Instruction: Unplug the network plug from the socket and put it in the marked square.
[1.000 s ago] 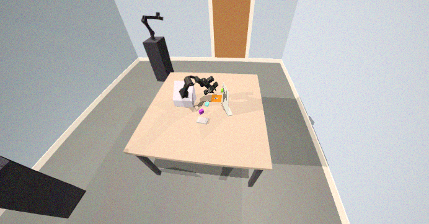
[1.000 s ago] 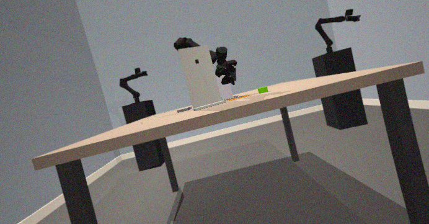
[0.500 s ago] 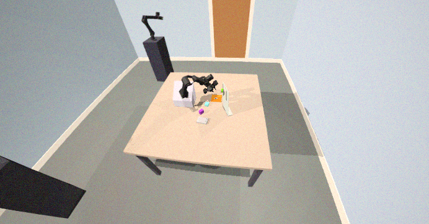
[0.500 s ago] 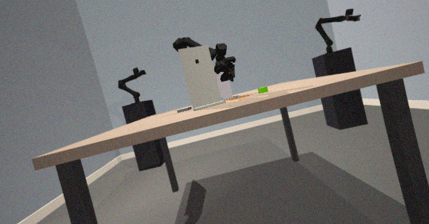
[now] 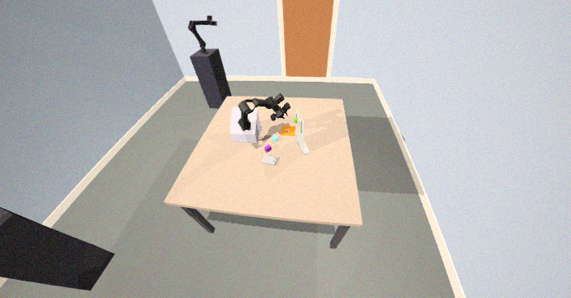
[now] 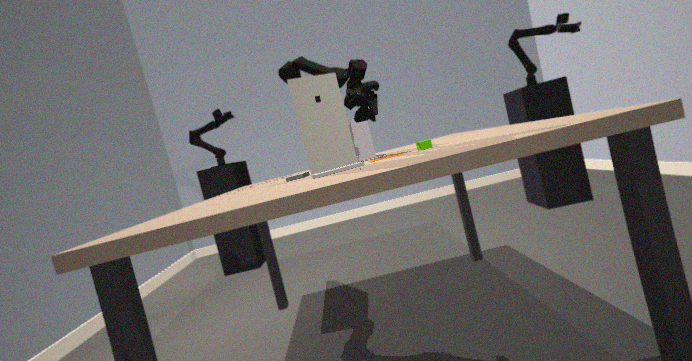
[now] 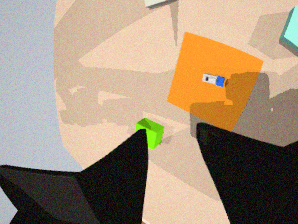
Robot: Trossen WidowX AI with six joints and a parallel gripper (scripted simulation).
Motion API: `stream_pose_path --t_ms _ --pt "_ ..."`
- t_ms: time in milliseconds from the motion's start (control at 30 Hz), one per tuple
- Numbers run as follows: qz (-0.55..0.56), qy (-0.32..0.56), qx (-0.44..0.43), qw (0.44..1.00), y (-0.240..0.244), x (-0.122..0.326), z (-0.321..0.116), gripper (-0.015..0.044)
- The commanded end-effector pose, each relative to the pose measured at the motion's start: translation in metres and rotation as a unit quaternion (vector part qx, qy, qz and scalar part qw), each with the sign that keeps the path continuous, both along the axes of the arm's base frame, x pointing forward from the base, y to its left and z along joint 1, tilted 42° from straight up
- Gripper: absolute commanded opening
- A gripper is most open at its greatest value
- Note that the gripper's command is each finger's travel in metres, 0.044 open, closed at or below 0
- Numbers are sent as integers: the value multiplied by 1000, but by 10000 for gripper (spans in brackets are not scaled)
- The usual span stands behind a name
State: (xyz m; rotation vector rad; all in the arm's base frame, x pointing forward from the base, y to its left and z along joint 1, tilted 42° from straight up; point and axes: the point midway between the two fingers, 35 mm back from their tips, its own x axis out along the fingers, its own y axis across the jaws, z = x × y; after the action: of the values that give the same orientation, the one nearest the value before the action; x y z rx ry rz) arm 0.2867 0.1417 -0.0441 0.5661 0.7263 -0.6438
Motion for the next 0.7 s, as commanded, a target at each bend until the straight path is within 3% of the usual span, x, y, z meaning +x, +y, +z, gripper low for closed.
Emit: stream_pose_path --t_ms 0,533,667 --pt "-2 -4 2 1000 11 1 13 156" --pt "-3 -8 2 1000 46 -9 61 156" --pt "-3 -8 2 1000 46 -9 61 261"
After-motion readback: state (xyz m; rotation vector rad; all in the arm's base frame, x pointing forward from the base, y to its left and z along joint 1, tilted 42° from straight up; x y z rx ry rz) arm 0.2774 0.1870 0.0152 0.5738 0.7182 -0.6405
